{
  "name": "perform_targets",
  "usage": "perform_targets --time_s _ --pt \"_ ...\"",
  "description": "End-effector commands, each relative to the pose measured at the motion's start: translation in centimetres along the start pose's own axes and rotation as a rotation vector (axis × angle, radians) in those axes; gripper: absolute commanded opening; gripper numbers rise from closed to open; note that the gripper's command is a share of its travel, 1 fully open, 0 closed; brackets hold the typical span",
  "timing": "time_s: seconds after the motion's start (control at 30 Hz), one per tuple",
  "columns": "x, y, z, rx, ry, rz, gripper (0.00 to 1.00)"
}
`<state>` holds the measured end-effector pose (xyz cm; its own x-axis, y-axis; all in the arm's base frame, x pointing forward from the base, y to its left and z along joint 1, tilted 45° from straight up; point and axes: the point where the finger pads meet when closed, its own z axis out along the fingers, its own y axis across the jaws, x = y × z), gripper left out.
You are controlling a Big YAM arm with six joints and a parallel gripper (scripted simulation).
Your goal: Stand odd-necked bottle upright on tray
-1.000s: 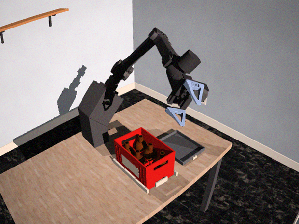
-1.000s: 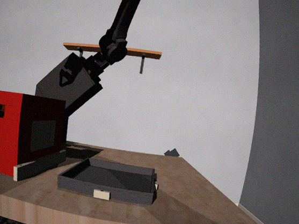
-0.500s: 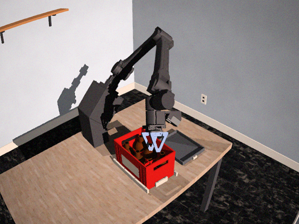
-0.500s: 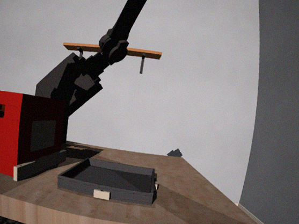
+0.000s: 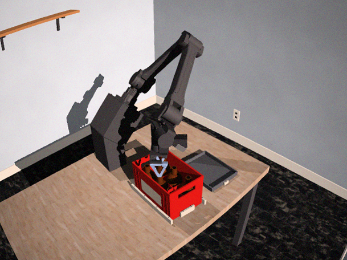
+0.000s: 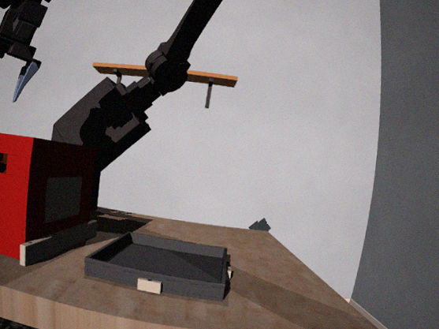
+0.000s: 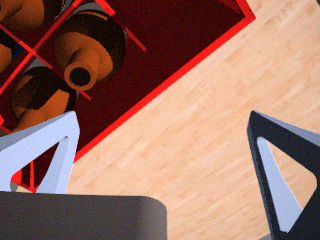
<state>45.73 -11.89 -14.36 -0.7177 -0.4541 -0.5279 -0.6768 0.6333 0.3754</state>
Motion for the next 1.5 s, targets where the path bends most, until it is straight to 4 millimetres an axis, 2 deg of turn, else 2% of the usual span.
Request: perform_targets --time_s 0.0,0.1,0.2,0.27,0.3,0.37,0.4,1.47 --pt "-0.5 3.9 0.1 -0.07 0.005 0.045 1.0" --pt "0.0 5.7 0.5 -0.11 0.002 0.075 1.0" --pt "0.2 6.3 0.6 -0.123 0.002 0.085 1.0" --pt "-0.6 4.6 -0.3 -0.092 -0.012 0.068 1.0" --pt "-0.5 4.6 -0.3 -0.091 -0.012 0.067 0.0" --pt "-0.5 4.6 -0.3 -0.091 -0.012 0.067 0.0" --pt "-0.1 5.2 0.0 -0.102 -0.008 0.077 0.0" --pt "0.1 5.2 0.1 -0.106 -0.006 0.08 0.0"
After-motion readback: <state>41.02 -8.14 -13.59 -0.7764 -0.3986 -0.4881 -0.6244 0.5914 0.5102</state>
